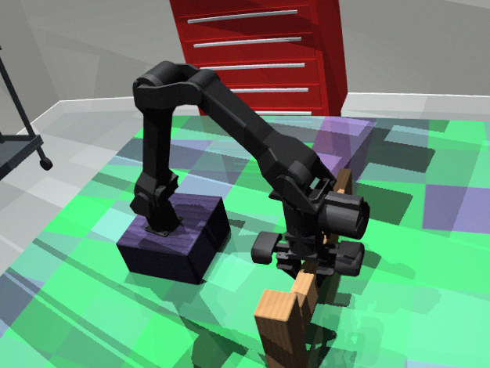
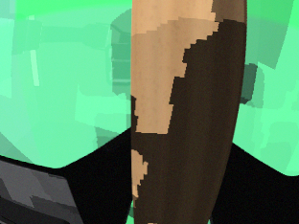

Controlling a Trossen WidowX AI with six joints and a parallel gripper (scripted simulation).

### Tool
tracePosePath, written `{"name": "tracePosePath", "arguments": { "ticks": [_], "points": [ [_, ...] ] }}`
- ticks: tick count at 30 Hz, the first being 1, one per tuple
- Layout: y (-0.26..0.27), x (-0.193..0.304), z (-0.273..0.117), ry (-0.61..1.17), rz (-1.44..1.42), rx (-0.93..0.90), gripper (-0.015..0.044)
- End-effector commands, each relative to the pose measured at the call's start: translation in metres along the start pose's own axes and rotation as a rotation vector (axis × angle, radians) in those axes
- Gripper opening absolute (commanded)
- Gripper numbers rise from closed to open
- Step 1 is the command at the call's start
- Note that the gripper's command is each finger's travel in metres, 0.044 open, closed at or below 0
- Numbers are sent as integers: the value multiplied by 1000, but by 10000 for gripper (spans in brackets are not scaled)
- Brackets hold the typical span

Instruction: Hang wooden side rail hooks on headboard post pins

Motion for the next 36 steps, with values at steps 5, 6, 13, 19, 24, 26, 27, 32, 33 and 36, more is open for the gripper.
{"name": "tracePosePath", "arguments": {
  "ticks": [5, 6, 13, 19, 24, 26, 27, 32, 33, 36],
  "points": [
    [-2, 2, -1, 2, -1, 9, 0],
    [-2, 2, -1, 2, -1, 9, 0],
    [-1, 3, 0, 2, -1, 9, 0],
    [0, 4, 0, 2, -1, 9, 0],
    [0, 4, 1, 2, -1, 9, 0],
    [0, 5, 0, 2, -1, 9, 0],
    [0, 5, 0, 2, -1, 9, 0],
    [1, 5, 0, 3, -1, 9, 0],
    [1, 5, 0, 3, -1, 9, 0],
    [1, 6, -1, 3, -1, 9, 0]
  ]
}}
Point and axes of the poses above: the point midway between the two fingers, 35 mm back from their tips, its own z axis out along the fingers, its own y axis across the jaws, x = y × z, the point moved 10 cm from there along -z, back along the fingers, and after that the axes turned 2 degrees about z, right-handed, at the moved point
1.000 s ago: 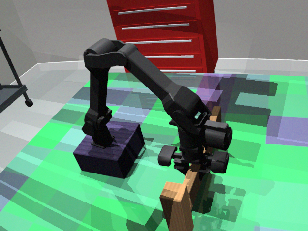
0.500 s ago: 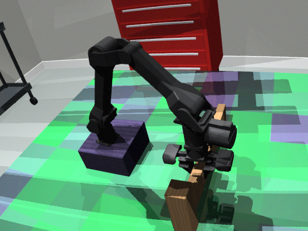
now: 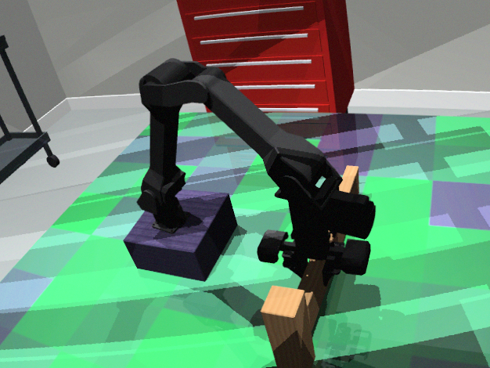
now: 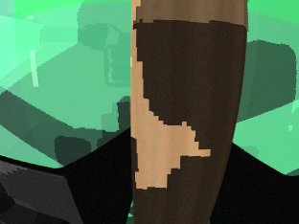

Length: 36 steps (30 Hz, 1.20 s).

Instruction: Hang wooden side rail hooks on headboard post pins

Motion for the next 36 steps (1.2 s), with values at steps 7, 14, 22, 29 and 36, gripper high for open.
{"name": "tracePosePath", "arguments": {
  "ticks": [7, 14, 22, 29, 36],
  "points": [
    [-1, 3, -3, 6, -2, 6, 0],
    [-2, 3, -4, 6, -2, 6, 0],
    [-3, 4, -4, 6, -2, 6, 0],
    [-3, 5, -4, 6, -2, 6, 0],
    [-3, 6, -3, 6, -2, 6, 0]
  ]
}}
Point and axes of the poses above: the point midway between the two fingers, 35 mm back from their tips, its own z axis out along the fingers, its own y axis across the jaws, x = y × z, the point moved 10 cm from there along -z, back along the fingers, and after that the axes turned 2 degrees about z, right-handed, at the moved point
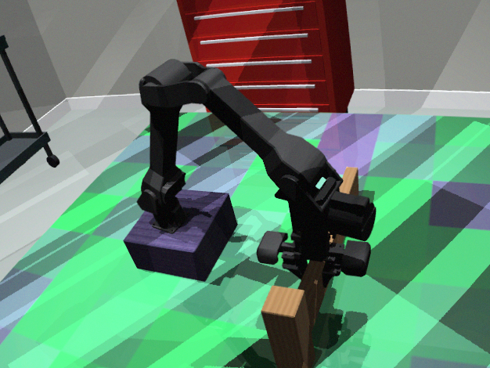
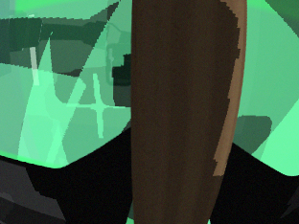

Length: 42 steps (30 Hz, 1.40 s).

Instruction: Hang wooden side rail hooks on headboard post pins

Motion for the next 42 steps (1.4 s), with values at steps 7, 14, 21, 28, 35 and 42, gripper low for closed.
{"name": "tracePosePath", "arguments": {
  "ticks": [7, 14, 21, 28, 35, 42],
  "points": [
    [-1, 3, -1, 3, 0, 9, 0],
    [0, 4, 0, 3, 0, 9, 0],
    [1, 4, 0, 3, 0, 9, 0],
    [1, 5, -1, 3, 0, 9, 0],
    [1, 6, -1, 3, 0, 9, 0],
    [0, 7, -2, 3, 0, 9, 0]
  ]
}}
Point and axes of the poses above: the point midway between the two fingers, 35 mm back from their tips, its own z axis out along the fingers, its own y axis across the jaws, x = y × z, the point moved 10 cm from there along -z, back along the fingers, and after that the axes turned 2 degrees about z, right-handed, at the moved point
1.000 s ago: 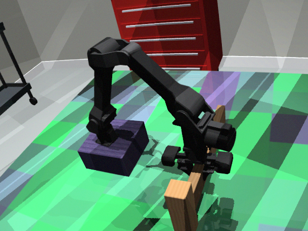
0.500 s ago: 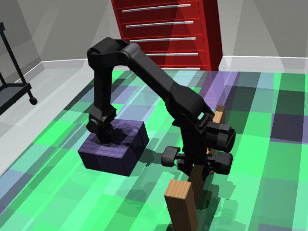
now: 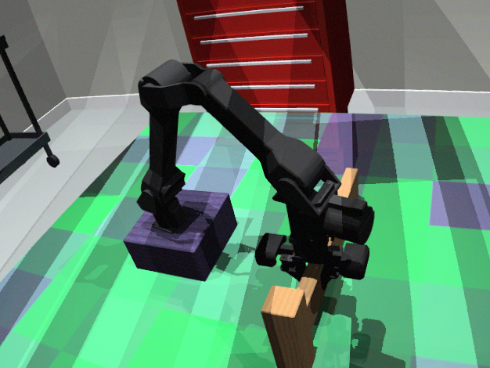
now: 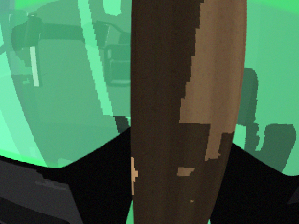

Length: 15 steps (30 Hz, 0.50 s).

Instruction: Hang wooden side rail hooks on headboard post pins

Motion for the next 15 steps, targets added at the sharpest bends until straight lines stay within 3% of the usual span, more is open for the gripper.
{"name": "tracePosePath", "arguments": {
  "ticks": [1, 15],
  "points": [
    [-2, 2, -4, 6, -5, 8, 0],
    [-3, 3, -4, 6, -5, 8, 0]
  ]
}}
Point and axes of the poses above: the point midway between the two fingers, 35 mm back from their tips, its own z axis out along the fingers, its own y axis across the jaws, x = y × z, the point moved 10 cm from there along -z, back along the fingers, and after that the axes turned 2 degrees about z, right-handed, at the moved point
